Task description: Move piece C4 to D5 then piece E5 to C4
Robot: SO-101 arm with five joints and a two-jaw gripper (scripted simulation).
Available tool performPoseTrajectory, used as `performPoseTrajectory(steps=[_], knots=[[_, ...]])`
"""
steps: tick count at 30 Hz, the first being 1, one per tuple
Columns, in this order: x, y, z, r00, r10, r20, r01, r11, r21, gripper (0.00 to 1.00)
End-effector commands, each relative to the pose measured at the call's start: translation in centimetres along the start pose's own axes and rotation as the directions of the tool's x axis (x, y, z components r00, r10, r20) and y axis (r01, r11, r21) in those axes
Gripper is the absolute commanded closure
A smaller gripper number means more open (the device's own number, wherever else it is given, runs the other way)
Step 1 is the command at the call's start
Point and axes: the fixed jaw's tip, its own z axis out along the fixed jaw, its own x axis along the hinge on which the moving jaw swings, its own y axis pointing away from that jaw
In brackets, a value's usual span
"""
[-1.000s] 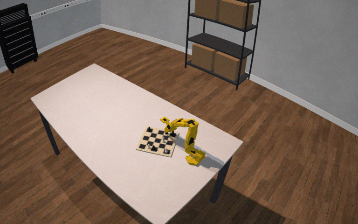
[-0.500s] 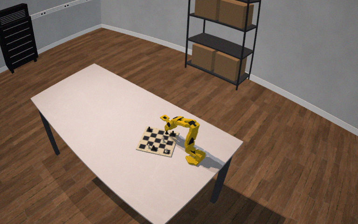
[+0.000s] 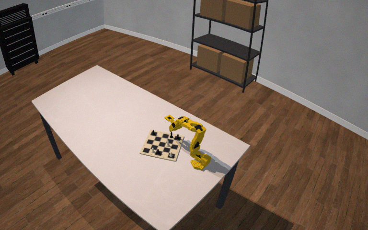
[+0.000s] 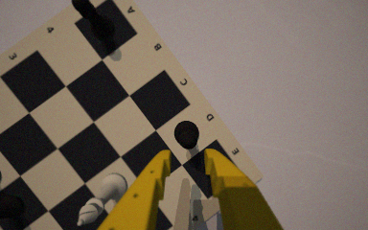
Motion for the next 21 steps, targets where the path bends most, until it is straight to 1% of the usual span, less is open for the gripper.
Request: performPoseTrajectory(steps=[1,12,15,17,21], knots=[[-0.4,-0.1,-0.5,1.000,0.017,0.015,-0.017,1.000,0.002,0.90],[-0.4,-0.3,-0.7,1.000,0.021,0.005,-0.021,1.000,0.005,0.90],[-0.2,-0.7,-0.9,0.998,0.039,-0.040,-0.039,0.999,0.015,0.90],[-0.2,-0.7,-0.9,0.998,0.039,-0.040,-0.039,0.999,0.015,0.90],[0.6,-1.8,-1.4,0.986,0.083,-0.142,-0.079,0.996,0.039,0.90]])
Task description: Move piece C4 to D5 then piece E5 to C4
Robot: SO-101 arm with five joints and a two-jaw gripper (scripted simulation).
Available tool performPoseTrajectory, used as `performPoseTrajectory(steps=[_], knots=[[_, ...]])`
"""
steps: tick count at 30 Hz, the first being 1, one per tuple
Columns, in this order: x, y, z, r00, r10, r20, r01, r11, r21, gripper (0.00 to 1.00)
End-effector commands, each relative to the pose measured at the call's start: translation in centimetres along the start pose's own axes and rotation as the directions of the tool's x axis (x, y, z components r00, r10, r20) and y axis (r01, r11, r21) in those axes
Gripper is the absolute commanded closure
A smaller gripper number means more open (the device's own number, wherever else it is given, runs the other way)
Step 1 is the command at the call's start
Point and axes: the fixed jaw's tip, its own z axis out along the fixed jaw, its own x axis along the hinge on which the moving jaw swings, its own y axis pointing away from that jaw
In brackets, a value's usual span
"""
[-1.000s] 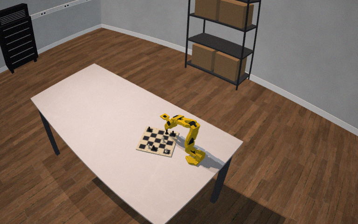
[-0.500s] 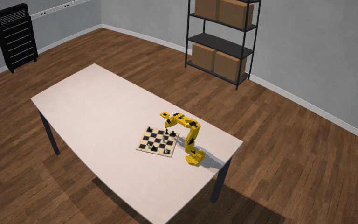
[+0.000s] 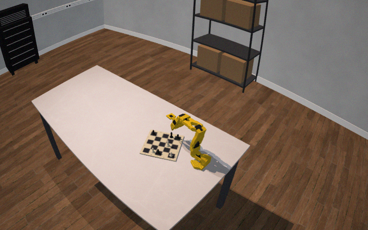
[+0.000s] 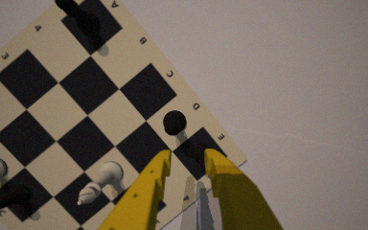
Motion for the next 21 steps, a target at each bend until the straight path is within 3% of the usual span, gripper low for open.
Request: performPoseTrajectory(steps=[1,6,21], knots=[[0.8,-1.1,-0.4,0.992,0.053,-0.112,-0.051,0.998,0.021,0.90],[1.4,-1.8,-0.9,0.979,0.087,-0.186,-0.082,0.996,0.037,0.91],[1.9,-1.9,-0.5,0.978,0.093,-0.189,-0.087,0.995,0.040,0.91]])
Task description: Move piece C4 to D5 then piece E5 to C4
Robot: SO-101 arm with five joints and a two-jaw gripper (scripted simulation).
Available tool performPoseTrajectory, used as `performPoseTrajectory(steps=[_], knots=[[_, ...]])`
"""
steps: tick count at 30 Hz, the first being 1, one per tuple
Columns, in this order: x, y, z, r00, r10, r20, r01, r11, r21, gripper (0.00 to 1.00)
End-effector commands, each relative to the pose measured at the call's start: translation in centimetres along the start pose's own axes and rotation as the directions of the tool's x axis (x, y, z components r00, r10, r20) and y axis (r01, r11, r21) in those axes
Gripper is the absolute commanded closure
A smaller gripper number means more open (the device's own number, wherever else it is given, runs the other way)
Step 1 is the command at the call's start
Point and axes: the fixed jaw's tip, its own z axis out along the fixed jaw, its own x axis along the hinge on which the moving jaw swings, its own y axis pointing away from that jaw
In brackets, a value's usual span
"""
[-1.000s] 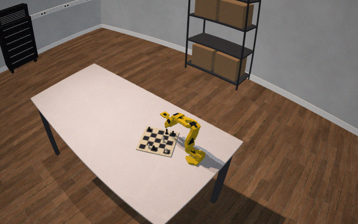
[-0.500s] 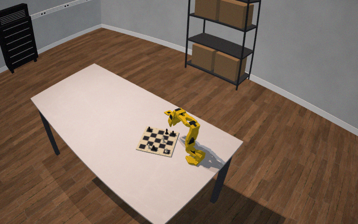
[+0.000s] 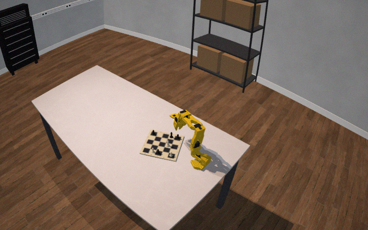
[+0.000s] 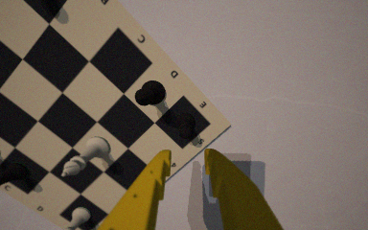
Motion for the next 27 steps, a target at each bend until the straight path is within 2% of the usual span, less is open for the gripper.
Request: performPoseTrajectory(steps=[1,15,27], knots=[[0.5,-0.2,0.6,1.000,0.017,-0.017,-0.017,1.000,0.002,0.91],[0.6,-0.2,0.7,1.000,0.017,-0.017,-0.017,1.000,0.002,0.91],[0.9,-0.2,1.7,1.000,0.017,-0.017,-0.017,1.000,0.002,0.91]])
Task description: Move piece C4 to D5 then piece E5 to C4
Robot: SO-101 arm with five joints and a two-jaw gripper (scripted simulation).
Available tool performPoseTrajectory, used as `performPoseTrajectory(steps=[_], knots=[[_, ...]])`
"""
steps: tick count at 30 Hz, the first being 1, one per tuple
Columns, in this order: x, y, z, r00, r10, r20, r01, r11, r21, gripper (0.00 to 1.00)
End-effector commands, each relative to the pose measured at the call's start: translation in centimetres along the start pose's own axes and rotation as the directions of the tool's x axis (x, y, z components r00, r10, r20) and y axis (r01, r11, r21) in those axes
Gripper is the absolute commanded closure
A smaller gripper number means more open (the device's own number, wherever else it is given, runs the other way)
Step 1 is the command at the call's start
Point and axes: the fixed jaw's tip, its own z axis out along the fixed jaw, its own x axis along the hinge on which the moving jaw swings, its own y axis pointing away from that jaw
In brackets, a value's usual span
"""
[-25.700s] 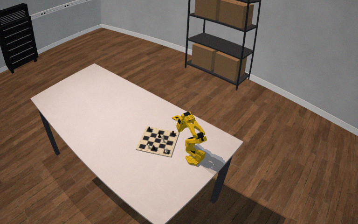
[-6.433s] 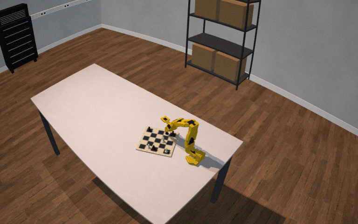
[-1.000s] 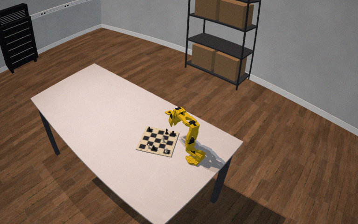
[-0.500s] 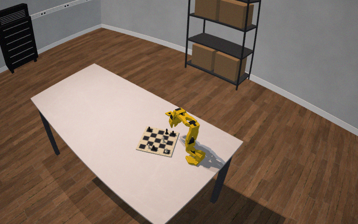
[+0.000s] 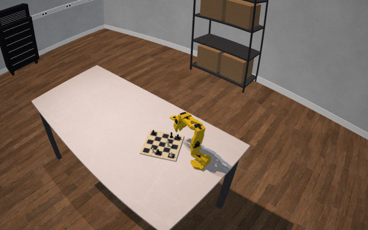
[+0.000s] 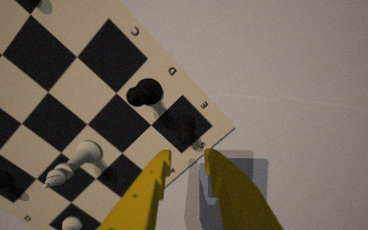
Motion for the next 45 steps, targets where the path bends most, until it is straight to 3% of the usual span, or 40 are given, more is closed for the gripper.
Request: performPoseTrajectory(steps=[1,14,23,45], knots=[[0.4,-0.1,0.7,1.000,0.014,-0.013,-0.014,1.000,0.001,0.91],[1.1,-0.1,3.1,1.000,0.014,-0.013,-0.014,1.000,0.001,0.91],[1.3,-0.1,4.1,1.000,0.014,-0.013,-0.014,1.000,0.001,0.91],[2.1,-0.1,4.8,1.000,0.013,-0.014,-0.013,1.000,0.001,0.91]])
